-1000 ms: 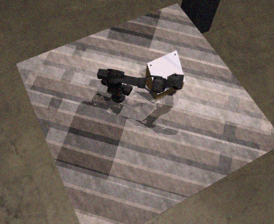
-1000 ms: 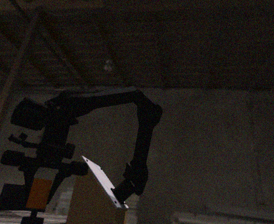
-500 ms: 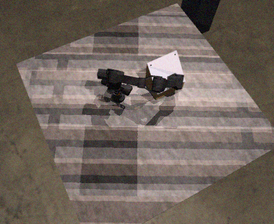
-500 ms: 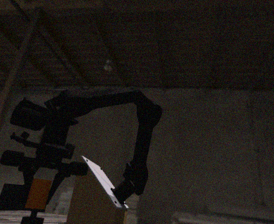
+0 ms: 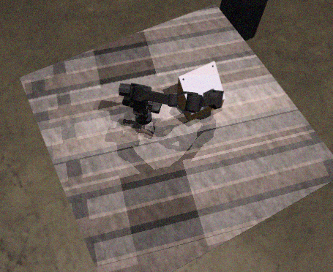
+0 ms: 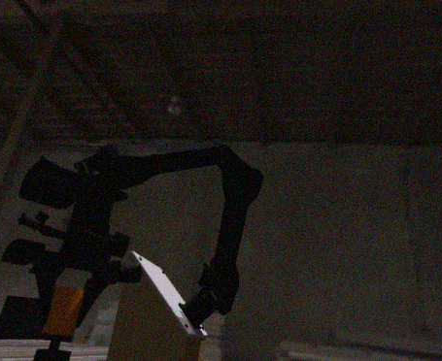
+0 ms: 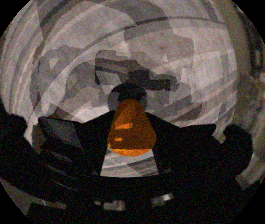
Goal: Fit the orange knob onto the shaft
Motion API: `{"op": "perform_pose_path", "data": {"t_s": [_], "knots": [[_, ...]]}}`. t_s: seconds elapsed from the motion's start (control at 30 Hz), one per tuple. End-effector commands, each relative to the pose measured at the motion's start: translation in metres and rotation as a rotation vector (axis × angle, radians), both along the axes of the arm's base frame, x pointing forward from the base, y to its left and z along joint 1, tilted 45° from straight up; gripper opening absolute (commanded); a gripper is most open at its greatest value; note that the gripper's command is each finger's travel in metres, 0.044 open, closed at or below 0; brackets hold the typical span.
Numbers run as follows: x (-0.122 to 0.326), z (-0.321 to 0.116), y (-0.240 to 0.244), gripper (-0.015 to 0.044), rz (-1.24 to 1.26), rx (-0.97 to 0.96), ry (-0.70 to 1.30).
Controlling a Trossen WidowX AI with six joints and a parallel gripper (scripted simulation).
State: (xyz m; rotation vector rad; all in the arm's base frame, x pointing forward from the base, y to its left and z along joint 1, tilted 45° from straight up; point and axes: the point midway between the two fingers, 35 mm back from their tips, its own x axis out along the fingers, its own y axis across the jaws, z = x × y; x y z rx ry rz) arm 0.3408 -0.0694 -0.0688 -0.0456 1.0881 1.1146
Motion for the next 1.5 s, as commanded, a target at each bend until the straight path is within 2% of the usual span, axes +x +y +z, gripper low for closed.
{"op": "perform_pose_path", "data": {"t_s": [0.0,1.47], "knots": [[-0.0035,-0.0017,0.0022,0.0,0.007,0.002,-0.005],[0.0032,-0.0027,0.0015,0.0,0.007,0.002,-0.005]]}}
